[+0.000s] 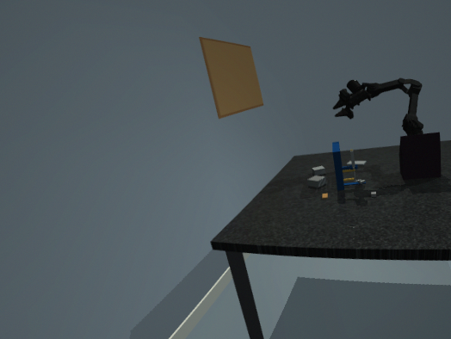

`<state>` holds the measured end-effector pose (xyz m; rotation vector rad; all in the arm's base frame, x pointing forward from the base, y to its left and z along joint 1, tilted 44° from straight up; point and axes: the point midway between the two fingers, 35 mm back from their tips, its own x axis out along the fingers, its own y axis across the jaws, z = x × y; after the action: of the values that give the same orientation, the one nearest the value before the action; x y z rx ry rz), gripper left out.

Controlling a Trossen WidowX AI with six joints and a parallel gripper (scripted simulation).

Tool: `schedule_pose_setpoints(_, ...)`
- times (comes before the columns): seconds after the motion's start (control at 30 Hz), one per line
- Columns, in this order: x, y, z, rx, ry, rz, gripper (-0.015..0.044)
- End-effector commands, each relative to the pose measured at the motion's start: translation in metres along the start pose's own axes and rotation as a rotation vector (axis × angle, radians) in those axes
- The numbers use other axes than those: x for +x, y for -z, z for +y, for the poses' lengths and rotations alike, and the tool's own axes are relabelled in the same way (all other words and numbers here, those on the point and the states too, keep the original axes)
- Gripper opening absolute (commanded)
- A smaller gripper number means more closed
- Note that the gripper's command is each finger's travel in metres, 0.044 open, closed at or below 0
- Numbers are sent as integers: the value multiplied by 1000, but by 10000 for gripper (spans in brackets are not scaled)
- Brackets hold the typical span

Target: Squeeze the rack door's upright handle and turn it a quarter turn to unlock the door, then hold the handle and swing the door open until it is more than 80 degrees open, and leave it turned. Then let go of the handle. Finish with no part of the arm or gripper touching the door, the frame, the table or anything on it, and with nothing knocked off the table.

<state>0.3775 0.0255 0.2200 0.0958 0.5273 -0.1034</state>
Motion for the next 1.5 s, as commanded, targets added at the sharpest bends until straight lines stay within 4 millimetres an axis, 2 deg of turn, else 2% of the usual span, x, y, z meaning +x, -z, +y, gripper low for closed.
schedule_pose_setpoints(0.0,11,12,2,2,32,75,285)
schedule_pose_setpoints(0.33,38,51,8,-23,124,290,285)
schedule_pose_setpoints(0.67,56,90,13,-75,233,486,285)
schedule_pose_setpoints(1.07,68,135,15,-173,376,694,285)
schedule_pose_setpoints(1.47,71,173,16,-306,527,863,285)
